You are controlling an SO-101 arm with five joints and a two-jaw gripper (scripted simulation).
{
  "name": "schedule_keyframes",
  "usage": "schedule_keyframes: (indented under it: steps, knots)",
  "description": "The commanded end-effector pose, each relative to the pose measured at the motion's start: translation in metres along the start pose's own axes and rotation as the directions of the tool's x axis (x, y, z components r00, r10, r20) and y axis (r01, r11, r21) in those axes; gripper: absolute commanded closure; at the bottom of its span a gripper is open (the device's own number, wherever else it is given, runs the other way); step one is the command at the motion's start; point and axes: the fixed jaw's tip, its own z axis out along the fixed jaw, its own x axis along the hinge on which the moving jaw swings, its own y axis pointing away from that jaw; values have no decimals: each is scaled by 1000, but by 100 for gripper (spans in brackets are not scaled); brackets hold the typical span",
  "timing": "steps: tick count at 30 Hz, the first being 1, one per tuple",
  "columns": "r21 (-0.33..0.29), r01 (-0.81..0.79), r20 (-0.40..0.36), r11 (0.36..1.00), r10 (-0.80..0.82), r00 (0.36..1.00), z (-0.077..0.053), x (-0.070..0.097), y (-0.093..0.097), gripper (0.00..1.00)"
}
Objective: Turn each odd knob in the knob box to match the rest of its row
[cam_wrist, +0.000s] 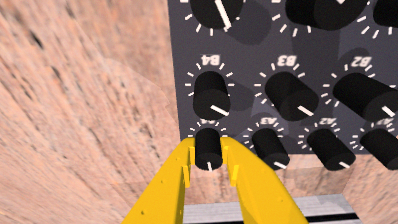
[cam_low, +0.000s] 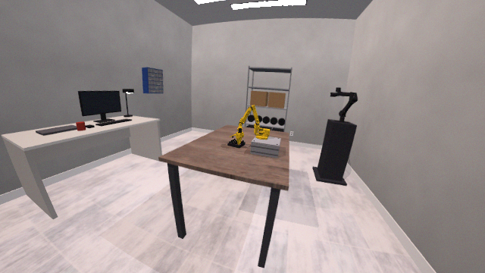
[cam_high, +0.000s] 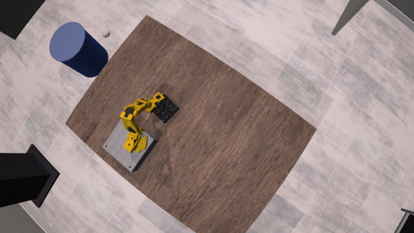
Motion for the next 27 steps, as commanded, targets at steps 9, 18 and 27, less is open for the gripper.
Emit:
schedule_keyframes:
  steps: [9,18,27]
  knots:
    - [-3,171,-7,985,-171,985,0,3,-1,99]
    - [-4,306,-6,952,-306,952,0,4,-1,99]
    - [-5,436,-6,900,-436,900,0,4,-1,99]
